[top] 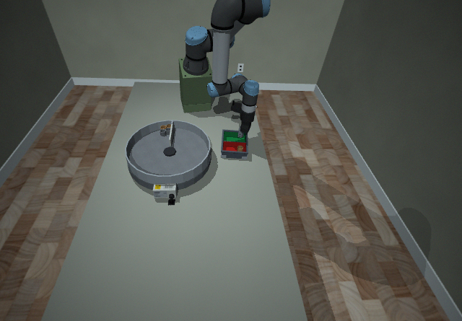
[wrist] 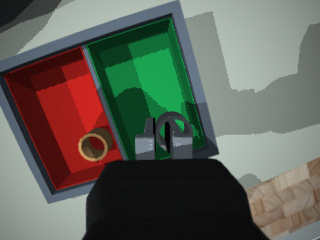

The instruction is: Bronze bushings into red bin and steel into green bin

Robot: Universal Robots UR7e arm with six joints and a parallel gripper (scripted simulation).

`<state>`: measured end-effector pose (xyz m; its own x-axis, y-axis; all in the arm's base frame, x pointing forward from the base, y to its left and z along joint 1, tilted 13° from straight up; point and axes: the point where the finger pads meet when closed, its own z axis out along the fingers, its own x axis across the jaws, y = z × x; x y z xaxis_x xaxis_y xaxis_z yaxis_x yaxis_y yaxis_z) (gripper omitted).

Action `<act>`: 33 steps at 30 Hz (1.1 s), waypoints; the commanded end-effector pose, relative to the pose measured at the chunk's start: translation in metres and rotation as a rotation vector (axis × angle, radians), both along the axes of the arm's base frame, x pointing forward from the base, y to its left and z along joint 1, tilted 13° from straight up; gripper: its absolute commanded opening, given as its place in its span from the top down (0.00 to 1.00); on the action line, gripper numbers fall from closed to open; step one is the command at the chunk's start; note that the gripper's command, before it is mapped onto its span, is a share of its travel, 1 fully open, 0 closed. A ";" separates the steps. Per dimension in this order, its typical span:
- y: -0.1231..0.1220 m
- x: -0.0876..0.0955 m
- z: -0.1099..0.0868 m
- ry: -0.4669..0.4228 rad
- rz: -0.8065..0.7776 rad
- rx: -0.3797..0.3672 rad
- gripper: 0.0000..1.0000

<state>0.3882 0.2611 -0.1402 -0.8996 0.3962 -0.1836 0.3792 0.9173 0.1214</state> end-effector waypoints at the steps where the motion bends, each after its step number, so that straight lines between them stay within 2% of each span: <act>1: 0.000 0.001 -0.001 -0.001 0.000 0.001 1.00; 33: 0.001 0.004 -0.017 -0.001 0.000 0.001 1.00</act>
<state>0.3915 0.2619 -0.1547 -0.8996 0.3962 -0.1837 0.3792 0.9173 0.1215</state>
